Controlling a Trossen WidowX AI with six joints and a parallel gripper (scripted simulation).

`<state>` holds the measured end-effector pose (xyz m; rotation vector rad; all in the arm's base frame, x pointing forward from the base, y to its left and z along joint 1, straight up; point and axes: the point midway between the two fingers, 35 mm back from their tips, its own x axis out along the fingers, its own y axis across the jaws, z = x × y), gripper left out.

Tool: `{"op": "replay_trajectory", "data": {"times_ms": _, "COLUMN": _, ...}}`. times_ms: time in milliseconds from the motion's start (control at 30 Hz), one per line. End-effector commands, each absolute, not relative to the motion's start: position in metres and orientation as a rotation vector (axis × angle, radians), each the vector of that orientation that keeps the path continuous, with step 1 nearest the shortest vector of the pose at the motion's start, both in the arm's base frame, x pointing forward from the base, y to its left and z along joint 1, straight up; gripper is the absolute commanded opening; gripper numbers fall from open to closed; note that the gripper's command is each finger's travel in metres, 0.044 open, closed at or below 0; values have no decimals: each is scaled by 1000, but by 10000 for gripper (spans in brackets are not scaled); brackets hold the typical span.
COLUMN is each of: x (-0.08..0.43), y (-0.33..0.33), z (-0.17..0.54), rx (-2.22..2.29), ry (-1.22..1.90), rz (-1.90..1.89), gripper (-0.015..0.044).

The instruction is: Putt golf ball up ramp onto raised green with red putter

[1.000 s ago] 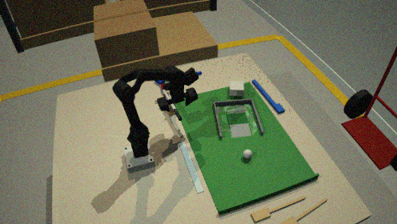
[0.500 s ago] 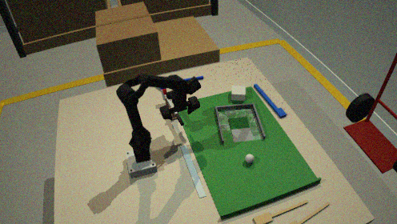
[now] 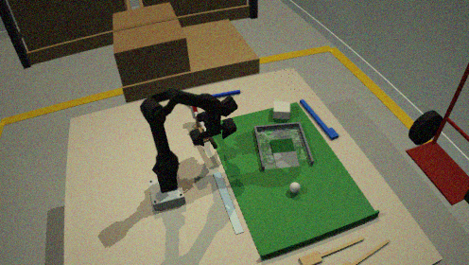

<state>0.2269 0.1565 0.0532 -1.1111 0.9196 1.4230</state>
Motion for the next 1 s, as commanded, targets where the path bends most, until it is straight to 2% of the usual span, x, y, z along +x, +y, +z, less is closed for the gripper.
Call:
{"op": "replay_trajectory", "data": {"times_ms": 0, "x": 224, "y": 155, "z": 48, "rx": -1109, "ry": 931, "rz": 1434, "gripper": 440}}
{"op": "replay_trajectory", "data": {"times_ms": 967, "x": 224, "y": 155, "z": 25, "rx": -1109, "ry": 931, "rz": 1434, "gripper": 440}}
